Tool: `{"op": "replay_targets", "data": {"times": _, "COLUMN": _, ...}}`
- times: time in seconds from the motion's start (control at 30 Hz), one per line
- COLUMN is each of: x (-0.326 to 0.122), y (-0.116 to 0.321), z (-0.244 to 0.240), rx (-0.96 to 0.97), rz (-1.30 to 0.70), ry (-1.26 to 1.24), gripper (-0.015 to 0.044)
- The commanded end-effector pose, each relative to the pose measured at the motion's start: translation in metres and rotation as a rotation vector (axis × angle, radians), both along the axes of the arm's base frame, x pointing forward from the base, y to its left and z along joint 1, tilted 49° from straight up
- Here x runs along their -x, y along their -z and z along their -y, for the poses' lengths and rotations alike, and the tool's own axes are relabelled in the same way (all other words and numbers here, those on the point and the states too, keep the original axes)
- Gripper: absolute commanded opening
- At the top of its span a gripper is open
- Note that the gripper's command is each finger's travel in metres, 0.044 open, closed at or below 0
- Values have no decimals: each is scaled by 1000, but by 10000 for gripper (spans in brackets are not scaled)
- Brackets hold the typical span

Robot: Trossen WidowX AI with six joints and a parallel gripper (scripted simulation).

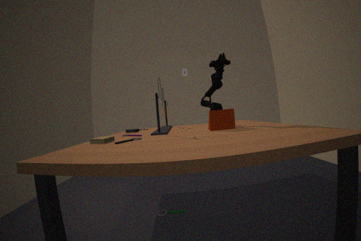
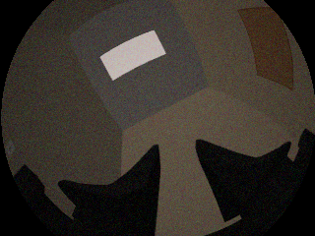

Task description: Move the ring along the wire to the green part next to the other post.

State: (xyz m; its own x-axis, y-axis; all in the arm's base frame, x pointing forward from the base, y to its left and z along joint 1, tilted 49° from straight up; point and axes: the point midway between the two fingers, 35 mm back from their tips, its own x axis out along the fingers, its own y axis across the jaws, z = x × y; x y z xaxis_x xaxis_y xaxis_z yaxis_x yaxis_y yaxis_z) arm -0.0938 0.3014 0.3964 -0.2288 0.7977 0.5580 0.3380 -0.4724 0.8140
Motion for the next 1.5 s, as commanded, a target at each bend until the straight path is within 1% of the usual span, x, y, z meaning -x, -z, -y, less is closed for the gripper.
{"op": "replay_targets", "data": {"times": 0.0, "x": -34, "y": -7, "z": -17, "rx": -11, "rz": 111, "ry": 168, "gripper": 160}}
{"op": "replay_targets", "data": {"times": 0.37, "x": -133, "y": -22, "z": -35, "rx": 15, "rz": 379, "ry": 583, "gripper": 160}}
{"op": "replay_targets", "data": {"times": 0.73, "x": -237, "y": -37, "z": -19, "rx": 109, "rz": 654, "ry": 975, "gripper": 160}}
{"op": "replay_targets", "data": {"times": 1.1, "x": -333, "y": -52, "z": 31, "rx": 277, "rz": 930, "ry": 1331, "gripper": 160}}
{"op": "replay_targets", "data": {"times": 1.47, "x": -410, "y": -66, "z": 111, "rx": 529, "rz": 1205, "ry": 1635, "gripper": 160}}
